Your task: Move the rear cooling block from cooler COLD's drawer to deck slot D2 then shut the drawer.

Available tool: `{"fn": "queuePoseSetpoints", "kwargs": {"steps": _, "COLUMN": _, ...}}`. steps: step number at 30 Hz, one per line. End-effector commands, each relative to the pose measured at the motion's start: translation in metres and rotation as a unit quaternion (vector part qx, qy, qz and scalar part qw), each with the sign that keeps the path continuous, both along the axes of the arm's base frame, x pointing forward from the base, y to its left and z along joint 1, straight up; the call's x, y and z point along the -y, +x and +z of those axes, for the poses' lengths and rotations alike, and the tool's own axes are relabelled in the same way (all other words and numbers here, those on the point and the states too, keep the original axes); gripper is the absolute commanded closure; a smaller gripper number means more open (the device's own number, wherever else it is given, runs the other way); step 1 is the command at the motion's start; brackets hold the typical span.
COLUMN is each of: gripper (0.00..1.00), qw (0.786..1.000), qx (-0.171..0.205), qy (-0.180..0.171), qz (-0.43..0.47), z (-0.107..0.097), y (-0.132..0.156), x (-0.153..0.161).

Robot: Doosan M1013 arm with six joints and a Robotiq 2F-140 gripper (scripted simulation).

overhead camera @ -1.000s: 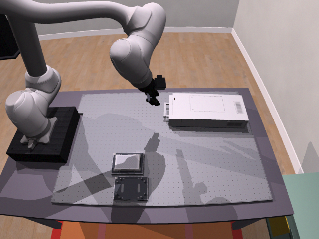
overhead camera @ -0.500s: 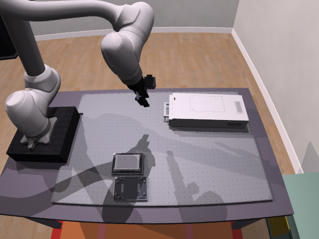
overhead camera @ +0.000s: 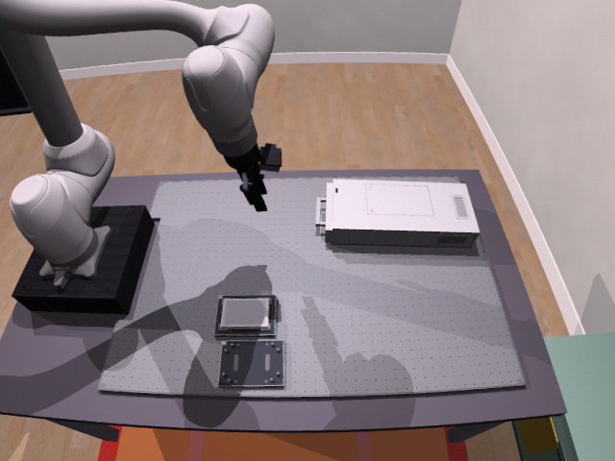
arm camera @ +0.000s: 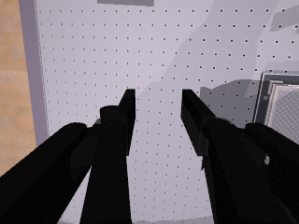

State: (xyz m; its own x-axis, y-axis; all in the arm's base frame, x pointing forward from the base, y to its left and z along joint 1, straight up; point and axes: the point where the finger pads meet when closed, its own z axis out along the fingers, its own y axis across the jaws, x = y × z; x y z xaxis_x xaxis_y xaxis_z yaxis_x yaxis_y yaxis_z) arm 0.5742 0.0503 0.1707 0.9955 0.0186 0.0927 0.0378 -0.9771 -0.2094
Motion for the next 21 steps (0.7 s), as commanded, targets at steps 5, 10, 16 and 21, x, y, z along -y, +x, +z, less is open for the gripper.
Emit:
{"fn": "queuePoseSetpoints", "kwargs": {"steps": 5, "gripper": 0.65, "qw": 0.999, "qx": -0.017, "qy": -0.034, "qz": -0.003, "z": 0.003, "y": -0.026, "x": 0.011}}
{"fn": "queuePoseSetpoints", "kwargs": {"steps": 10, "gripper": 0.65, "qw": 0.999, "qx": -0.023, "qy": -0.046, "qz": -0.005, "z": 0.005, "y": -0.044, "x": 0.02}}
{"fn": "queuePoseSetpoints", "kwargs": {"steps": 16, "gripper": 0.65, "qw": 0.997, "qx": -0.032, "qy": -0.068, "qz": -0.008, "z": 0.007, "y": -0.058, "x": 0.028}}
{"fn": "queuePoseSetpoints", "kwargs": {"steps": 21, "gripper": 0.65, "qw": 0.993, "qx": -0.045, "qy": -0.105, "qz": -0.015, "z": 0.01, "y": -0.074, "x": 0.039}}
